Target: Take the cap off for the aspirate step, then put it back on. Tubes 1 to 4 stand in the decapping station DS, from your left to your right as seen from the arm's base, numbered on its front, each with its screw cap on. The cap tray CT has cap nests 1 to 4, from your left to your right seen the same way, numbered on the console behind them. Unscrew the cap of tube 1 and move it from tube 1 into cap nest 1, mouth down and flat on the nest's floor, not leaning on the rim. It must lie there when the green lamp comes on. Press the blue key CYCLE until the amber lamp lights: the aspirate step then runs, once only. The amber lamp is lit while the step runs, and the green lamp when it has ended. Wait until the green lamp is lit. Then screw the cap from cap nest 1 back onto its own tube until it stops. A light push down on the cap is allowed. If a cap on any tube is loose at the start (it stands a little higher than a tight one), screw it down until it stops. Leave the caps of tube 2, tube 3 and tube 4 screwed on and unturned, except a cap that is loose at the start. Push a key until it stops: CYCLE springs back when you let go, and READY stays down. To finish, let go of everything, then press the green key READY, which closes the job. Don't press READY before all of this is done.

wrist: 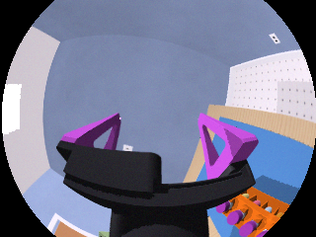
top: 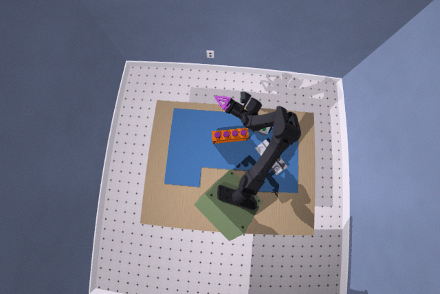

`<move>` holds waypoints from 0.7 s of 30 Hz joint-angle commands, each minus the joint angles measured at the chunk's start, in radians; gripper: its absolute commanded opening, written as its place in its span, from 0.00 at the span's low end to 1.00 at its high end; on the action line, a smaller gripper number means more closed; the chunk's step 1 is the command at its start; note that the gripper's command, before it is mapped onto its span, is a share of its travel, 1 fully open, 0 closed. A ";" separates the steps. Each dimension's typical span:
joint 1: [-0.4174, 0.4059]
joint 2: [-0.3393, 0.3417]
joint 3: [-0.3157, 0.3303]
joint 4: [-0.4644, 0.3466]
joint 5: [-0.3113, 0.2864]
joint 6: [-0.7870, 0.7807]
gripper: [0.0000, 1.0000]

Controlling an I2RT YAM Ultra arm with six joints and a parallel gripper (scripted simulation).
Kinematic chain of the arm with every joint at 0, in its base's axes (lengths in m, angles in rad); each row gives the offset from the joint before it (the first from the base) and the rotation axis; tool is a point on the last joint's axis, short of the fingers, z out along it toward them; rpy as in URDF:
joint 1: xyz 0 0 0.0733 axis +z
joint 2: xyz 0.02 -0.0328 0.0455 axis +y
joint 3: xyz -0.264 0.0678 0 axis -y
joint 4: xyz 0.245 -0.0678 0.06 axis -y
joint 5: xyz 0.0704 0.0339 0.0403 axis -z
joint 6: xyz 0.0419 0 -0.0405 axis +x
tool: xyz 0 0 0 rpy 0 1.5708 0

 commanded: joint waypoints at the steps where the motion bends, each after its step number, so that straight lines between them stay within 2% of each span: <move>1: 0.003 -0.007 0.002 0.003 -0.001 0.000 1.00; 17: 0.003 -0.007 0.002 0.003 -0.001 0.000 1.00; 18: 0.003 -0.007 0.002 0.003 -0.001 0.000 0.49; 21: 0.003 -0.007 0.002 0.003 -0.001 0.000 0.49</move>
